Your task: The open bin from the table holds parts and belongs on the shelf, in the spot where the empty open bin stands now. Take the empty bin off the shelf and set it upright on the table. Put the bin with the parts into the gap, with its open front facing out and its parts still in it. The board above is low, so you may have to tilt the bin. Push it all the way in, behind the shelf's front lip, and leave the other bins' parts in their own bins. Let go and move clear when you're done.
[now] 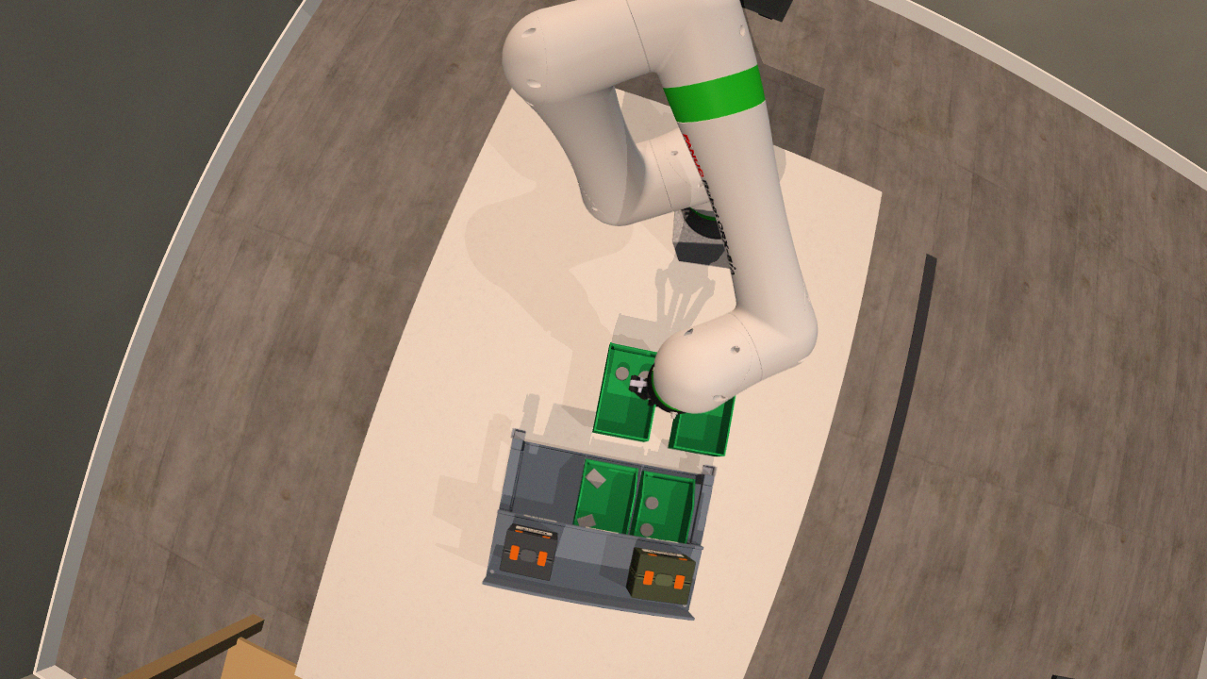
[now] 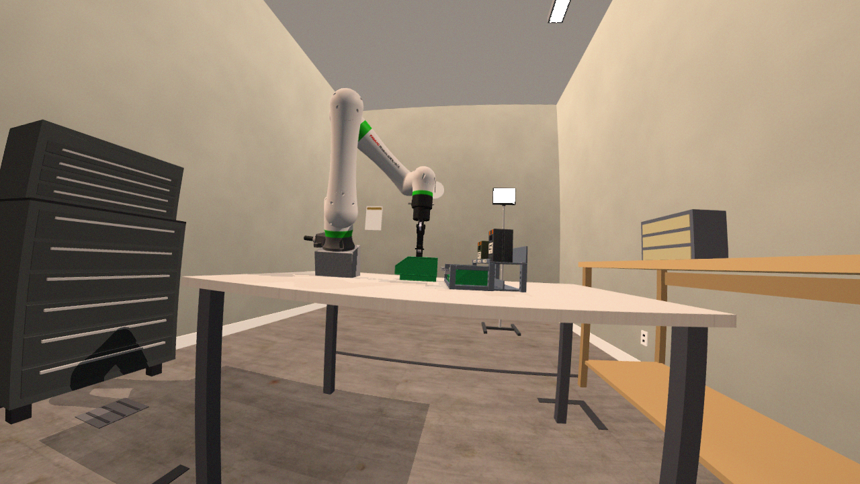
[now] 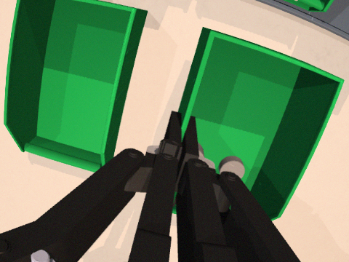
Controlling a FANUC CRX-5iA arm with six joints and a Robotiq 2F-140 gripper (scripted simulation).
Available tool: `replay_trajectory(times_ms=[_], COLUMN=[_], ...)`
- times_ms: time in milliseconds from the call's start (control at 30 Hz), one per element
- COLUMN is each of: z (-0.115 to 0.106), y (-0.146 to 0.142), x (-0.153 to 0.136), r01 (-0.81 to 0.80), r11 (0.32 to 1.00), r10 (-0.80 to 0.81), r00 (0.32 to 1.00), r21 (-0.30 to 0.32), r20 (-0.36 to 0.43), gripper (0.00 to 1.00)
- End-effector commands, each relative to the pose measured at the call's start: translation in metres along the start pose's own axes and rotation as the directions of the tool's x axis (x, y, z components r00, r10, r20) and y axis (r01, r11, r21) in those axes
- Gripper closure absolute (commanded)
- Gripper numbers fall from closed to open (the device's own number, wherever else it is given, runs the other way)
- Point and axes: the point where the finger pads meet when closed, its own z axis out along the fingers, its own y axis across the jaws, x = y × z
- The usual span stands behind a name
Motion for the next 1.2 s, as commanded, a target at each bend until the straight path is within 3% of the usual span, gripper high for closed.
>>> replay_trajectory(times_ms=[0,467,1167], z=[0.0,0.003,0.003], y=[0.02,0.11,0.116], x=[-0.001,-0.007,0.0], r01=[0.0,0.0,0.0], r11=[1.0,1.0,1.0], r10=[0.0,0.0,0.0], r00=[1.0,1.0,1.0], r21=[0.001,0.001,0.001], r20=[-0.001,-0.001,-0.001], gripper=[0.9,0.9,0.9])
